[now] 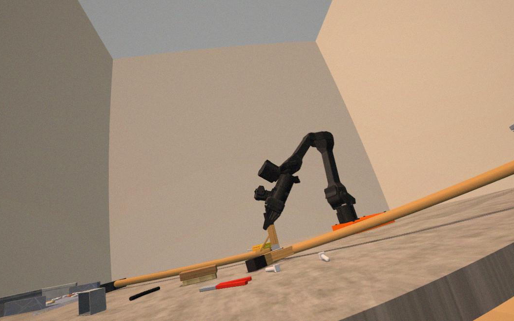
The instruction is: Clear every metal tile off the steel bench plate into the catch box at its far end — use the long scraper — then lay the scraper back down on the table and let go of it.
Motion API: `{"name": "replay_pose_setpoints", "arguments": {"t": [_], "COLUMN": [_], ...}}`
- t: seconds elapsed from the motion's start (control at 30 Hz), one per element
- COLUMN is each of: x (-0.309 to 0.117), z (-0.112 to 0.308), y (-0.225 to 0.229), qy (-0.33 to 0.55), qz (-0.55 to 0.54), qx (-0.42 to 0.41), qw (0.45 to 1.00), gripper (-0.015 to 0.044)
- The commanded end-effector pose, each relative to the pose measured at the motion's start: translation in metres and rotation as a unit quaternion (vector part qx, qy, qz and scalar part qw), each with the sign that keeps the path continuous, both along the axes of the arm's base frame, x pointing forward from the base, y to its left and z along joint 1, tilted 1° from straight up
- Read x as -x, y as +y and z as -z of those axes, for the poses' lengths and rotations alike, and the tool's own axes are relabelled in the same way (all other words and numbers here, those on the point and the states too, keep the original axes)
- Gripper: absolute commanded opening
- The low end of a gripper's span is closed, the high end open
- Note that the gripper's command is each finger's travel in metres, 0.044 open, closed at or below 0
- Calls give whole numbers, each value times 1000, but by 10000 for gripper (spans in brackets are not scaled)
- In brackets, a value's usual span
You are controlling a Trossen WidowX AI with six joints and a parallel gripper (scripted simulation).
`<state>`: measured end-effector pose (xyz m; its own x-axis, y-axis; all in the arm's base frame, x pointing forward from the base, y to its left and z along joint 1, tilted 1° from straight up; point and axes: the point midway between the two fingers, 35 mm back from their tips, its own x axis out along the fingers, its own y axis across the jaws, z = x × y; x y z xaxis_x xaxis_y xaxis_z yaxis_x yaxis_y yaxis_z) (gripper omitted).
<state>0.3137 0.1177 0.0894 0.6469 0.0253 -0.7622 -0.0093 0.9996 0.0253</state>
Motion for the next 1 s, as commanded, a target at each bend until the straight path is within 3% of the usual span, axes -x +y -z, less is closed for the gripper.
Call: {"name": "replay_pose_setpoints", "arguments": {"t": [0.0, 0.27, 0.5, 0.57, 0.97], "x": [0, 0, 0, 0, 0], "z": [0, 0, 0, -1, -3], "y": [0, 0, 0, 0, 6], "qy": [0, 0, 0, 0, 0], "qz": [0, 0, 0, 0, -5], "qx": [0, 0, 0, 0, -1], "qw": [1000, 1000, 1000, 1000, 1000], "gripper": [309, 99, 52, 0, 0]}}
